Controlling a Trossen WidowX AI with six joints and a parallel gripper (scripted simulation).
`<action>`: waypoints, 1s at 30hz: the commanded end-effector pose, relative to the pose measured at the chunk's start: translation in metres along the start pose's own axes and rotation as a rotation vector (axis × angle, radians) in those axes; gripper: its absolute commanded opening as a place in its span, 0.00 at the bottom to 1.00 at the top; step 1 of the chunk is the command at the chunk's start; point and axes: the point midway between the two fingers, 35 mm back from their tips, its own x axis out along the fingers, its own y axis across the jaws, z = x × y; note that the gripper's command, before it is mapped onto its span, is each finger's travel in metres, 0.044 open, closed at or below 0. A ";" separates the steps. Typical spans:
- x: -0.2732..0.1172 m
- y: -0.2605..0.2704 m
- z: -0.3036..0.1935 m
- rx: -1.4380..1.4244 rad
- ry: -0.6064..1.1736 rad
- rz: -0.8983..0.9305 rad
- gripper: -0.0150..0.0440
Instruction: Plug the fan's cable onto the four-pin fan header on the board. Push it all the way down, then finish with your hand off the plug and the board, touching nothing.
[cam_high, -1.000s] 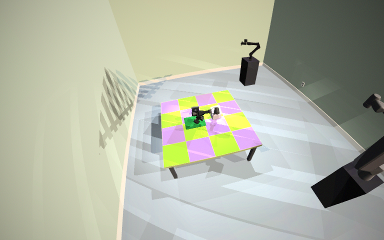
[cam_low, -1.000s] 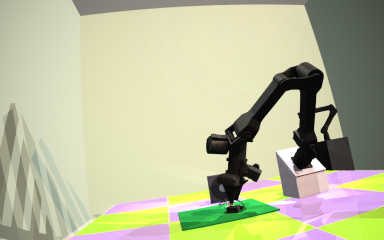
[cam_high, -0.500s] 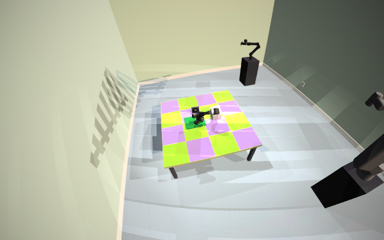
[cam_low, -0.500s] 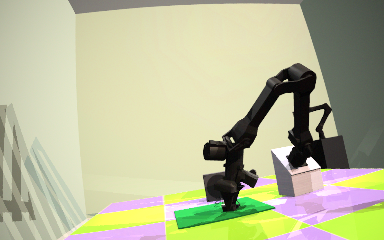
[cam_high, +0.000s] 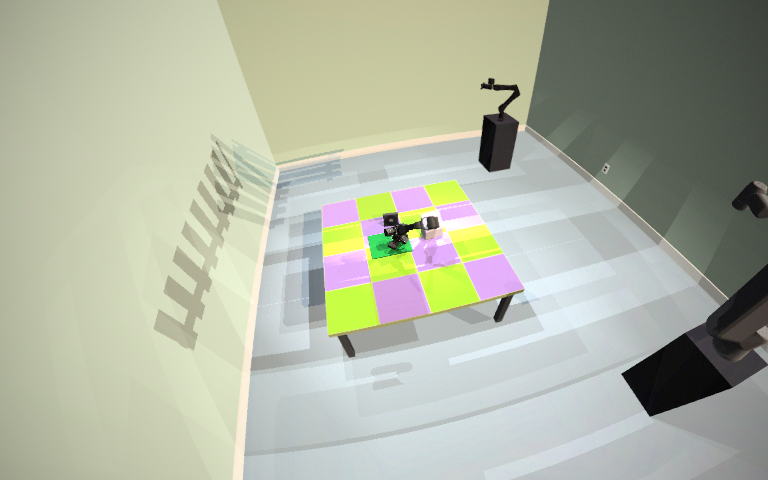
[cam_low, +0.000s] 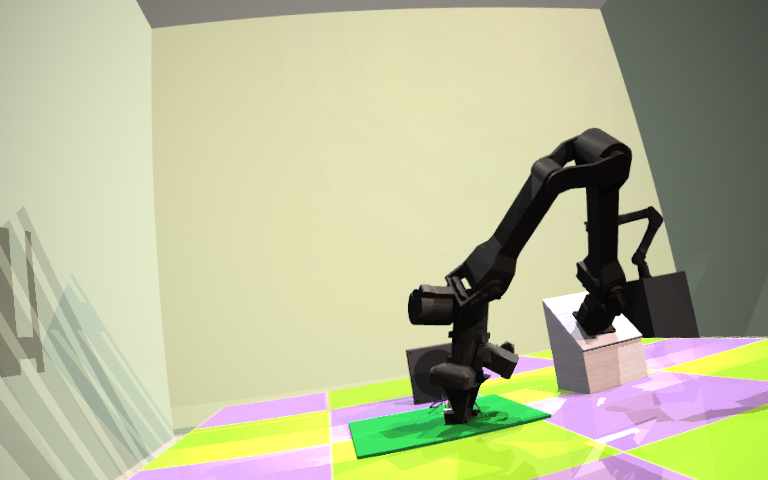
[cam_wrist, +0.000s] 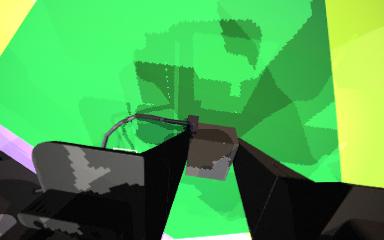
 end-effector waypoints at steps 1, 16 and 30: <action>0.000 0.000 0.000 0.000 0.001 -0.001 0.40; -0.019 -0.001 -0.008 0.000 0.003 0.004 0.25; -0.062 0.001 -0.019 0.004 0.005 0.009 0.25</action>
